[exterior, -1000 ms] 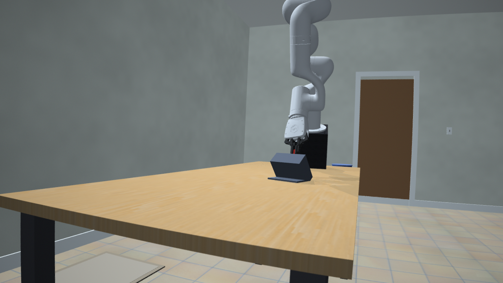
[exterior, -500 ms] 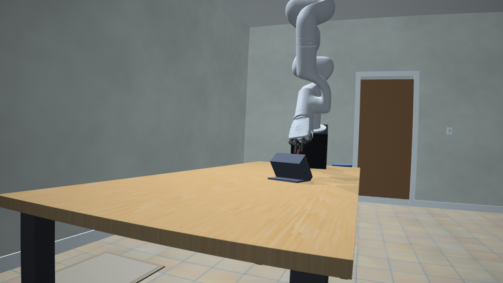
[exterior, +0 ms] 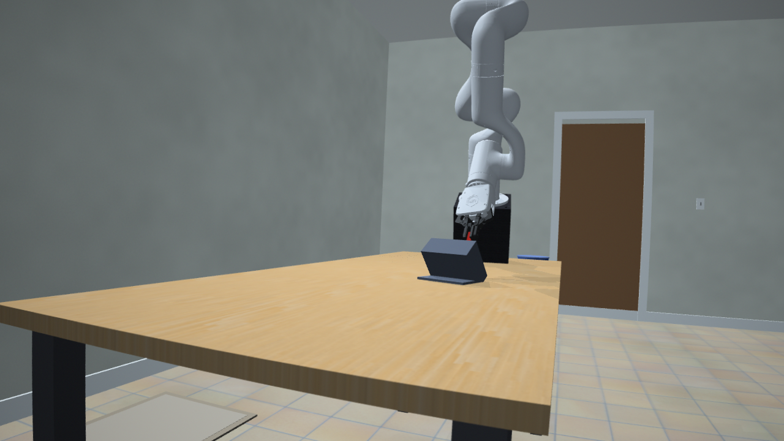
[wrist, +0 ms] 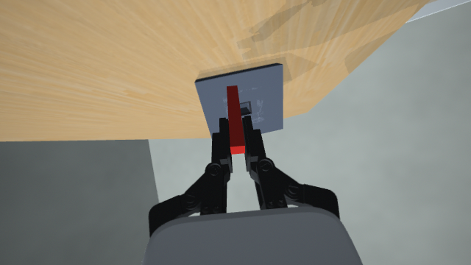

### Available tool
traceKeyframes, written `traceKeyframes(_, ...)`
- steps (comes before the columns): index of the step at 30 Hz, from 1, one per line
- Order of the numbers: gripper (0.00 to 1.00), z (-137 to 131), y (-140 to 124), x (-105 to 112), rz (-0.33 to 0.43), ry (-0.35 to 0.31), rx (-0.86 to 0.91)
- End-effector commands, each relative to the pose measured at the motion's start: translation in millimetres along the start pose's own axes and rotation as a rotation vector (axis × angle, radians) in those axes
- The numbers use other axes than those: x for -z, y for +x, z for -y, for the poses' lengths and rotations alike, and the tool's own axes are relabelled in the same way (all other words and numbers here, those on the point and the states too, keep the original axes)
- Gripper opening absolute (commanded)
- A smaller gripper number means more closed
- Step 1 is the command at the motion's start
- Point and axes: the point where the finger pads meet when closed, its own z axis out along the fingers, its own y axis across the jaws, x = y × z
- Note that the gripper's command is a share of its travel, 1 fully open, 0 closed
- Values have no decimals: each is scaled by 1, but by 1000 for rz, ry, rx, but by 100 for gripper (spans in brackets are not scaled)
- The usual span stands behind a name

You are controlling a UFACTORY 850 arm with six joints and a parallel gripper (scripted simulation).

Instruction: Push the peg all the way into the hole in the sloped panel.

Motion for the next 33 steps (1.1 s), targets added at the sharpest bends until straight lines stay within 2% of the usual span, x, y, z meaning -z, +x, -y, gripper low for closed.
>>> traceKeyframes(1,0,-4,0,1,25,5,0)
traceKeyframes(33,0,-24,0,19,219,65,30)
